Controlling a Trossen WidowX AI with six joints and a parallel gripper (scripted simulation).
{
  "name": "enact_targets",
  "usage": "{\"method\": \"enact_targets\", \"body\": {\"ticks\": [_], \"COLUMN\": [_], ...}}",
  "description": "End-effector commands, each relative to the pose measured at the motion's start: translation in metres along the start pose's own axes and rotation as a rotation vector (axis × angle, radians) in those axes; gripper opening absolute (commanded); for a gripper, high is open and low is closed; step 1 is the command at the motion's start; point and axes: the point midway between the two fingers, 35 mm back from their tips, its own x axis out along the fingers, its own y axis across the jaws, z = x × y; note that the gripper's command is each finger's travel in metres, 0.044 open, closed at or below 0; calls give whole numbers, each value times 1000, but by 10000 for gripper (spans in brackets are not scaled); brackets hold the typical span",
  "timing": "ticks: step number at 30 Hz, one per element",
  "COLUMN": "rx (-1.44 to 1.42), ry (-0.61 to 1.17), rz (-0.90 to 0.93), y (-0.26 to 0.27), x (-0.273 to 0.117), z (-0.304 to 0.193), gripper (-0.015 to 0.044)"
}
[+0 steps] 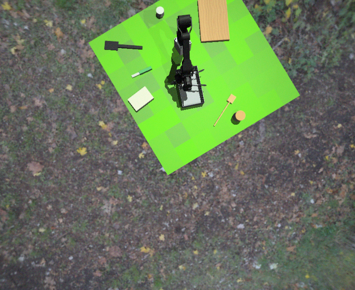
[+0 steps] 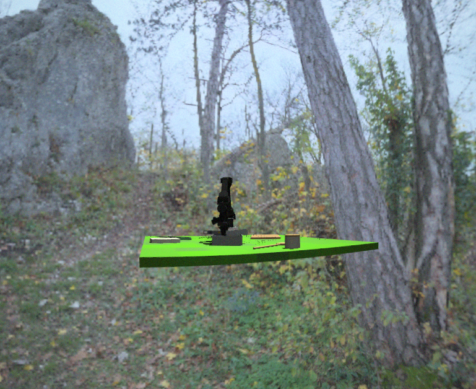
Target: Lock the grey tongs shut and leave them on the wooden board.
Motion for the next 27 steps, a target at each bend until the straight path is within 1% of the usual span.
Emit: {"method": "enact_targets", "body": {"ticks": [1, 5, 8, 27], "rx": [-5, -5, 0, 0], "ry": [5, 5, 0, 0], "rz": [-4, -4, -2, -2], "y": [-2, -2, -2, -2], "x": [8, 11, 7, 7], "z": [-1, -1, 0, 0], "gripper": [440, 440, 361, 235]}}
